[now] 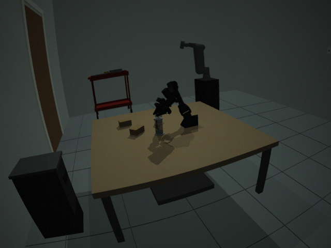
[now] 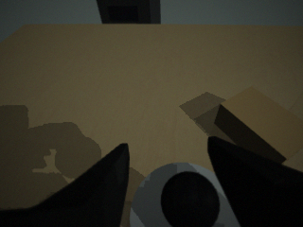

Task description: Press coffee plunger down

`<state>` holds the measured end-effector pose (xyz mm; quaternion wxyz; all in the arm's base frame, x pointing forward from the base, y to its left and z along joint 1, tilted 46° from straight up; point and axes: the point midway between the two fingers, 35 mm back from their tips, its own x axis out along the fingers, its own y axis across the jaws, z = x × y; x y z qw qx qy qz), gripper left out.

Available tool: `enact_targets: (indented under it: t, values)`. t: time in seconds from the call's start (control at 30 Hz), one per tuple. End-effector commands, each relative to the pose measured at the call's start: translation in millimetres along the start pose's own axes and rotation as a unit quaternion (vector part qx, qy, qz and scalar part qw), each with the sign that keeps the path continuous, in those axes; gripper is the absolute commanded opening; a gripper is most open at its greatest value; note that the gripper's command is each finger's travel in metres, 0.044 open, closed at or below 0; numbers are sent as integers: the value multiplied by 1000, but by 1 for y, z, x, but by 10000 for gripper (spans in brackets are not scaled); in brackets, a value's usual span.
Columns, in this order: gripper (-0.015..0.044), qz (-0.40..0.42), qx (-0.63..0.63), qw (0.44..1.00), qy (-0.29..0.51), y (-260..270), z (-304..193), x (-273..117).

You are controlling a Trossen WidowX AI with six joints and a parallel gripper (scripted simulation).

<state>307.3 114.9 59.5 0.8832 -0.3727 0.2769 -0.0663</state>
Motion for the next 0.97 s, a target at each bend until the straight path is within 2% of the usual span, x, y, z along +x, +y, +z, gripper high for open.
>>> enact_targets:
  t: [0.0,0.13,0.17,0.37,0.6,0.93]
  values:
    - [325,3,0,1000,0,1,0,0]
    - [430,3,0,1000,0,1,0,0]
    - [440,3,0,1000,0,1,0,0]
    - [440,5,1,1000,2,2,13,-10]
    - [440,5,-5,1000,7,-6,56,-57]
    - [440,4,-6,1000,7,-6,57,-58]
